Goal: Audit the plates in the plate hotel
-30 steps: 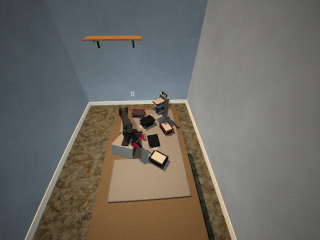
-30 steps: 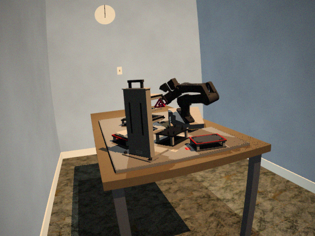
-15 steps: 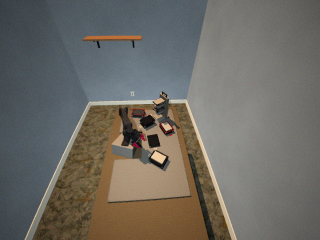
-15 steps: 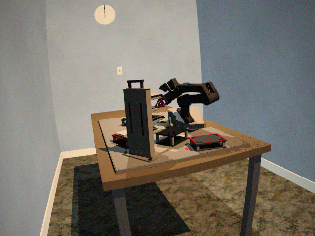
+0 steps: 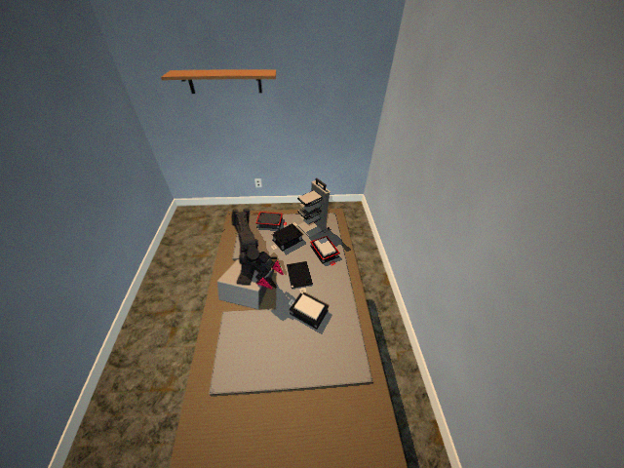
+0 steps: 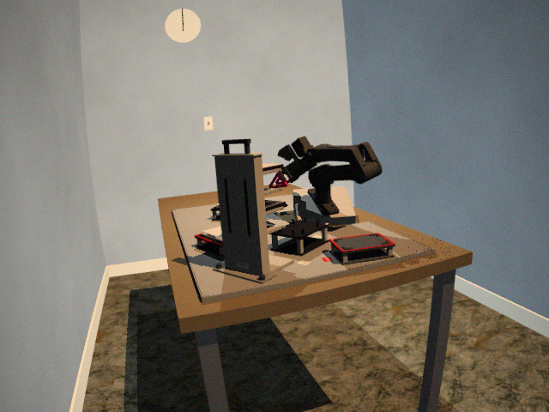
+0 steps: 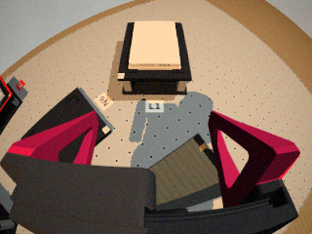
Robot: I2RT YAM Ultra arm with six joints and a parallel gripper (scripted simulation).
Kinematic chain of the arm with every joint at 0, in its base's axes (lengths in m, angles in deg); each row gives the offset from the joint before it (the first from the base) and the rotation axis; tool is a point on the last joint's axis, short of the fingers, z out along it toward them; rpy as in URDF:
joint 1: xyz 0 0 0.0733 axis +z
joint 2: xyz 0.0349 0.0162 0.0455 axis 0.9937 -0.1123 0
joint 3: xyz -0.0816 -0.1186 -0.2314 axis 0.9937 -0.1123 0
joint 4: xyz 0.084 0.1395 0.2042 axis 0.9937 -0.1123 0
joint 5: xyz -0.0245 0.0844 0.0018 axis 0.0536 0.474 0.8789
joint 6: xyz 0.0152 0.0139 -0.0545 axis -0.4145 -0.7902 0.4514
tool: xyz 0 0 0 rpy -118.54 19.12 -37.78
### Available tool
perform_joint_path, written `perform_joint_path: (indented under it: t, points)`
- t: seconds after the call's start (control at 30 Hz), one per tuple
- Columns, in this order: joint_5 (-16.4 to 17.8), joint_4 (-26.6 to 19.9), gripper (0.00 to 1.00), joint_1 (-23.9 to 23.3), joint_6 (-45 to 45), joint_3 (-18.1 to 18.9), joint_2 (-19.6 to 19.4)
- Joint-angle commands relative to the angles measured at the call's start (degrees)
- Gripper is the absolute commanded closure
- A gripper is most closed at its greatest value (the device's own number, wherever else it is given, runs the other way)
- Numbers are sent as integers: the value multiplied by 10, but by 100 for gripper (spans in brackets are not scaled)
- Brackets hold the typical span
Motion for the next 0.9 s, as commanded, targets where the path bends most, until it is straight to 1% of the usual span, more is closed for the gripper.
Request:
perform_joint_path:
  t: [0.0, 0.07, 0.1, 0.13, 0.17, 0.2, 0.43, 0.73, 0.8, 0.83, 0.87]
  points:
    - [1, 2, 0, -1, 0, 4, -1]
    - [1, 2, 0, -1, 0, 4, -1]
    - [-7, 15, 0, 8, -13, 1, 16]
    - [-6, 11, 0, 7, -12, 18, 17]
    - [-6, 12, 0, 3, -12, 21, 0]
    - [-6, 12, 0, 1, -11, 22, -9]
    - [4, -7, 0, -11, 1, 44, -27]
    - [18, -32, 0, -32, 20, 84, -57]
    - [18, -32, 0, -32, 20, 84, -57]
    - [21, -37, 0, -36, 25, 91, -52]
    - [23, -42, 0, -39, 28, 97, -65]
